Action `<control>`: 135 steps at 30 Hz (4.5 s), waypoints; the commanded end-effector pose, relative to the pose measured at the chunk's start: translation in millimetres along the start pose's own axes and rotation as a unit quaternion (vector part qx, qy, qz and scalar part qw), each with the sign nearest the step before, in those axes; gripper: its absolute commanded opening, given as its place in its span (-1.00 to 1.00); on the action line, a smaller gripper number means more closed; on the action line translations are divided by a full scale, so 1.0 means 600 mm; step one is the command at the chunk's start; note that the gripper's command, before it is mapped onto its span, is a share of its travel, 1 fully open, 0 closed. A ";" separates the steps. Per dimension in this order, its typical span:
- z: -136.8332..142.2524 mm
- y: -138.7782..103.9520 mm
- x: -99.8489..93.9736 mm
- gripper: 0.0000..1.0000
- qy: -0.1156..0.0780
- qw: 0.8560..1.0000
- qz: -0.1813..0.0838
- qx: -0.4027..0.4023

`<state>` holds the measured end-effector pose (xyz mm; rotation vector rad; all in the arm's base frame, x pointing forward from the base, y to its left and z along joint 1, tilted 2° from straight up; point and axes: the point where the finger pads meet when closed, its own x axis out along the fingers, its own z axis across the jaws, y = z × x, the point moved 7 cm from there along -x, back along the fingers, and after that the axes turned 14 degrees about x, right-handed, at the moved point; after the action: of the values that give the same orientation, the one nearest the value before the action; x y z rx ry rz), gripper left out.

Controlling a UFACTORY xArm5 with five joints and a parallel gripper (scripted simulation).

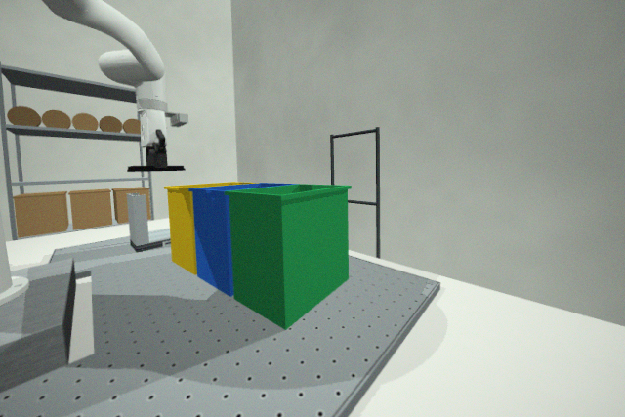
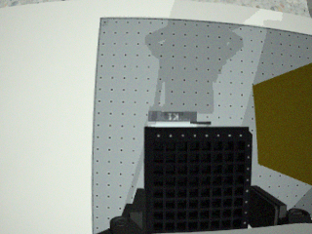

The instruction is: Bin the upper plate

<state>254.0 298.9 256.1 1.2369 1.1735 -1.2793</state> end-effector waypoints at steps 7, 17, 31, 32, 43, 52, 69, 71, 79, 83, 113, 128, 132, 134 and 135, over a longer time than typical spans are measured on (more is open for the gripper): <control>-0.001 0.001 -0.032 -1.00 0.002 1.000 0.001 0.000; -0.001 0.001 -0.038 -1.00 0.002 1.000 0.001 0.000; 0.029 0.016 -0.036 -1.00 0.002 0.999 0.001 -0.037; 0.034 0.018 -0.035 -1.00 0.002 0.999 0.001 -0.037; 0.085 0.042 -0.032 -1.00 0.002 0.999 0.000 -0.037; 0.125 0.061 -0.030 -1.00 0.002 0.999 -0.001 -0.037; 0.200 0.097 -0.025 -1.00 0.003 0.999 -0.002 -0.037; 0.210 0.102 -0.024 -1.00 0.004 0.999 -0.002 -0.037; 0.240 0.116 -0.022 -1.00 0.004 0.999 -0.003 -0.037; 0.260 0.126 -0.021 -1.00 0.005 0.999 -0.003 -0.037; 0.390 0.188 -0.013 -1.00 0.007 0.999 -0.004 -0.037; 0.461 0.222 -0.008 -1.00 0.009 0.999 -0.003 -0.037; 0.476 0.229 -0.007 -1.00 0.009 0.999 -0.003 -0.037; 0.486 0.234 -0.007 -1.00 0.009 0.999 -0.003 -0.037; 0.491 0.236 -0.006 -1.00 0.009 0.999 -0.003 -0.037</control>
<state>370.0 6.8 263.0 1.1926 1.2301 -1.2234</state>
